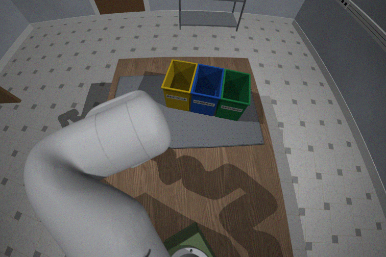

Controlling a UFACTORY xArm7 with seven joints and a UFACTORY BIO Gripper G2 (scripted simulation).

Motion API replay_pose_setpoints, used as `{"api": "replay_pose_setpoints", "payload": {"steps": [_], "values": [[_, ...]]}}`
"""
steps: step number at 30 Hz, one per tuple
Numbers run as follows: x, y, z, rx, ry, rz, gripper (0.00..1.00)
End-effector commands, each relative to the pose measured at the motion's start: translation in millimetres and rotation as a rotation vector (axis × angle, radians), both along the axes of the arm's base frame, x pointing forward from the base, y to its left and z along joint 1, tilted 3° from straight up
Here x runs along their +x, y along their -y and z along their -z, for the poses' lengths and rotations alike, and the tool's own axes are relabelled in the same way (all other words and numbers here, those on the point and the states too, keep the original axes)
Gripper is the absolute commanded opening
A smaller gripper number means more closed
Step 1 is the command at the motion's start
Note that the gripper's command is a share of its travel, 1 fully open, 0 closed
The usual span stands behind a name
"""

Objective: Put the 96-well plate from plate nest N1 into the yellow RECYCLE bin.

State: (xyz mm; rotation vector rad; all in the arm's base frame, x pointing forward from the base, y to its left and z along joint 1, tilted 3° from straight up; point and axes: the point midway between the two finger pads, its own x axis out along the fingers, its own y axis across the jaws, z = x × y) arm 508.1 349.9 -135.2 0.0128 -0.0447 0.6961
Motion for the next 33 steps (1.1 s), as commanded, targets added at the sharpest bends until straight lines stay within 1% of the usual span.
{"api": "replay_pose_setpoints", "payload": {"steps": [1,3,11,13,28,30,33], "values": [[1.1,-0.7,-2.5,0.002,0.003,0.0,0.0],[1.1,-0.7,-2.6,0.002,0.003,0.0,0.0],[0.6,-0.3,-15.9,0.002,0.003,0.0,0.0],[0.6,-0.3,-15.9,0.002,0.003,0.0,0.0],[-0.4,0.4,-40.9,0.002,0.003,0.0,0.0],[-0.4,0.4,-40.9,0.002,0.003,0.0,0.0],[-0.5,0.5,-45.9,0.002,0.003,0.0,0.0]]}}
